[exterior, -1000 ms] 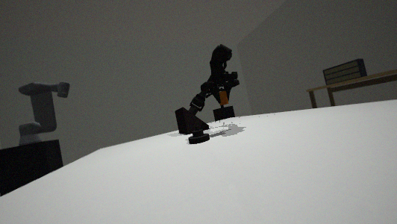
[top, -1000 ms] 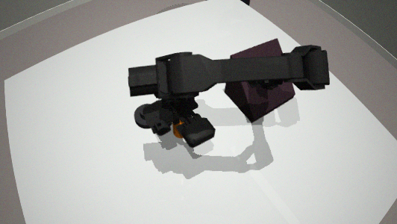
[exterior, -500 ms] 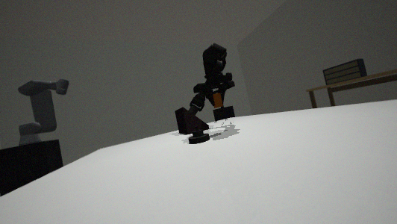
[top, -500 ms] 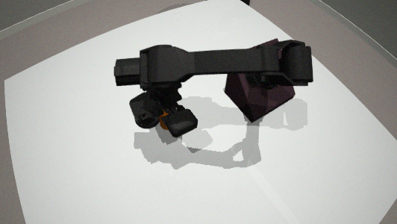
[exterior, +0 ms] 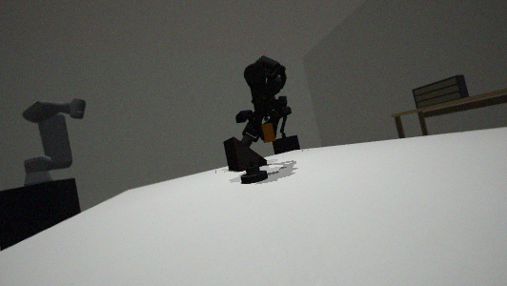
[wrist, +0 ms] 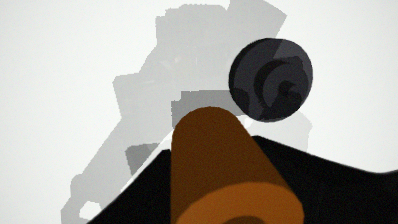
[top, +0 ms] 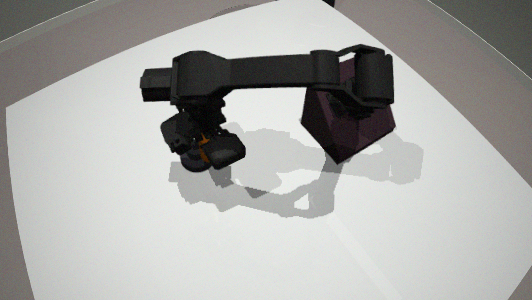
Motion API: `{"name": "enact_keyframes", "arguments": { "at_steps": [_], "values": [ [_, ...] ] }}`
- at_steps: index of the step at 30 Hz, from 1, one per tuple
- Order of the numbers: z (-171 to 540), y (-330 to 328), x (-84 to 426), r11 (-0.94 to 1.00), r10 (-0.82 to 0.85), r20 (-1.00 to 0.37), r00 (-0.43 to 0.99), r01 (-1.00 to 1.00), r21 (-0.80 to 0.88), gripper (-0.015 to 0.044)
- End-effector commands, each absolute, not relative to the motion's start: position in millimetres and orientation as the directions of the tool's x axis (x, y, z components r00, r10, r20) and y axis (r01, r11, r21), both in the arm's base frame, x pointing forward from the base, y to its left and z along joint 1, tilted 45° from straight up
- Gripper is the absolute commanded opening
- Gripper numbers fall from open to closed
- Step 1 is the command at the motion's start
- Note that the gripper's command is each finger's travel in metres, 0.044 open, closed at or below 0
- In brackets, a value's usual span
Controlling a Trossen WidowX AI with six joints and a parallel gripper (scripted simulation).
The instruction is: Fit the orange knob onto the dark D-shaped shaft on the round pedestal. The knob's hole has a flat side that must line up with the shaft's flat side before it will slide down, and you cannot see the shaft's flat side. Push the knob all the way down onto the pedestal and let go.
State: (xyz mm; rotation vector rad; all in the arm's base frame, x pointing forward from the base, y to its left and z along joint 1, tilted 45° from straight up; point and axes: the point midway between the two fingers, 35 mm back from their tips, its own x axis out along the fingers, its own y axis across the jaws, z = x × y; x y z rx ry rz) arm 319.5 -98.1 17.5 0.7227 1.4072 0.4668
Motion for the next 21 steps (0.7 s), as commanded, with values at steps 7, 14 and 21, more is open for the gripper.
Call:
{"name": "enact_keyframes", "arguments": {
  "at_steps": [7, 14, 21],
  "values": [
    [-9.8, -117.8, 320.5, 0.711, 0.68, -0.72, 0.136, 0.114, 0.694, 0.0],
    [-29.9, -128.5, 318.7, 0.71, 0.682, -0.718, 0.136, 0.113, 0.695, 0.0],
    [-50.5, -138.4, 315.5, 0.708, 0.684, -0.716, 0.137, 0.112, 0.697, 0.0]
  ]
}}
